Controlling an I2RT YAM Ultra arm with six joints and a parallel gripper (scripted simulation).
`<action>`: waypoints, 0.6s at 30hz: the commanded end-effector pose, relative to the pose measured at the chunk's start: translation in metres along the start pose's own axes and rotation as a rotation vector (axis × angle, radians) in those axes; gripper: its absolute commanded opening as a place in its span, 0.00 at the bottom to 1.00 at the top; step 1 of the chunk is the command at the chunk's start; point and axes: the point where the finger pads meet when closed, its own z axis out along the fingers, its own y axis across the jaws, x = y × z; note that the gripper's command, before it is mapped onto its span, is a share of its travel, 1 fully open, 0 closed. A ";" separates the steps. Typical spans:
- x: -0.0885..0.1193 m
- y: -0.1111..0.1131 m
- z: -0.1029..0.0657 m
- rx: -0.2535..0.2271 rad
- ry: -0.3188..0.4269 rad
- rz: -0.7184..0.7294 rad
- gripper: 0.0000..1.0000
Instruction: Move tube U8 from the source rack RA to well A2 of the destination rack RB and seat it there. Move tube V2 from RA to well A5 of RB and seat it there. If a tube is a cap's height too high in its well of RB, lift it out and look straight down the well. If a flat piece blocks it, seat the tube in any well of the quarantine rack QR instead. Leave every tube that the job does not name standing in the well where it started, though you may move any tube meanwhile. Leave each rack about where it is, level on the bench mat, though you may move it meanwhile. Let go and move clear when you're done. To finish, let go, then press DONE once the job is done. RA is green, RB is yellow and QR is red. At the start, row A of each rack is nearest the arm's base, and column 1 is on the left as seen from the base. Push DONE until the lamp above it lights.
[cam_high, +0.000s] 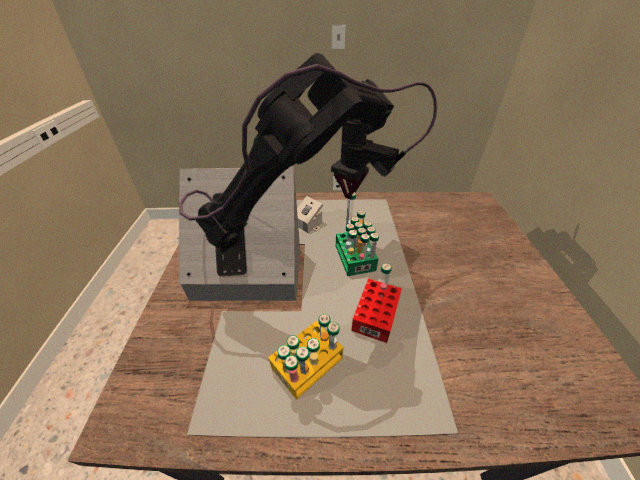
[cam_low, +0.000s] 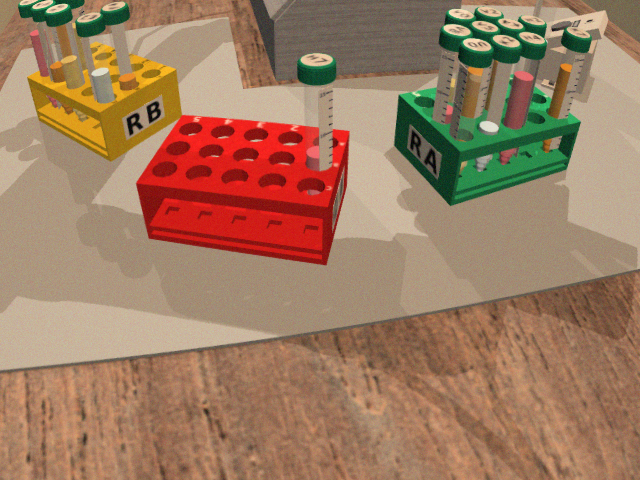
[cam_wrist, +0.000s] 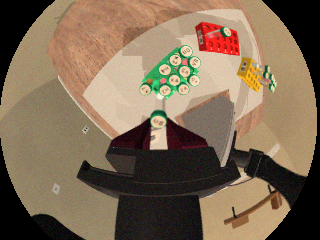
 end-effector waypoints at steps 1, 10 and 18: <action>0.010 -0.004 -0.008 -0.023 -0.009 0.005 0.00; 0.018 -0.013 -0.008 -0.023 -0.008 0.004 0.00; 0.027 -0.023 -0.008 -0.023 -0.008 0.005 0.00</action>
